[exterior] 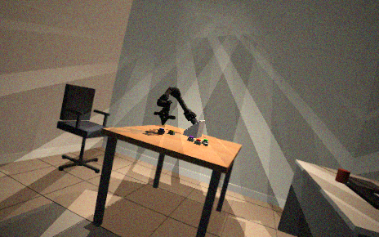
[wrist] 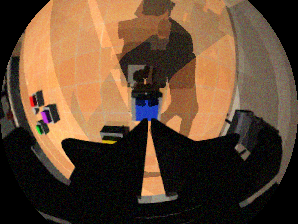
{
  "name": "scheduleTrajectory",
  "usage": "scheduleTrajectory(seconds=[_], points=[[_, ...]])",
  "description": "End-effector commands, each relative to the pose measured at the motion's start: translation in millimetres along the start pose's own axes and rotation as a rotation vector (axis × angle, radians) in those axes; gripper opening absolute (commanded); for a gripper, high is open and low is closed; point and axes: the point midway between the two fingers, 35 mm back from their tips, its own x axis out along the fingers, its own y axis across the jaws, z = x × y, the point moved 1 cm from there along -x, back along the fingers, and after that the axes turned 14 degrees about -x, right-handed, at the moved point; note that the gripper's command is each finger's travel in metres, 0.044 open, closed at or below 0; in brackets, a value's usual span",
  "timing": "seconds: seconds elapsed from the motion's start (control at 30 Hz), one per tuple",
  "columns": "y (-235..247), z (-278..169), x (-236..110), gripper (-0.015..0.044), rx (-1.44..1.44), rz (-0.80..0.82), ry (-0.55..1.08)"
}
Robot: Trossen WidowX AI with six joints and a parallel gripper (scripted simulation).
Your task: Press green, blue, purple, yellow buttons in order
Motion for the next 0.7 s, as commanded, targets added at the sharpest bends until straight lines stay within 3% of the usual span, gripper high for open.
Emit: scheduleTrajectory(seconds=[0.0,0.67], points=[[1.1,1.4,5.5,0.0020,-0.008,0.000,-0.008],[1.0,1.4,36.5,0.0020,-0.009,-0.002,-0.007]])
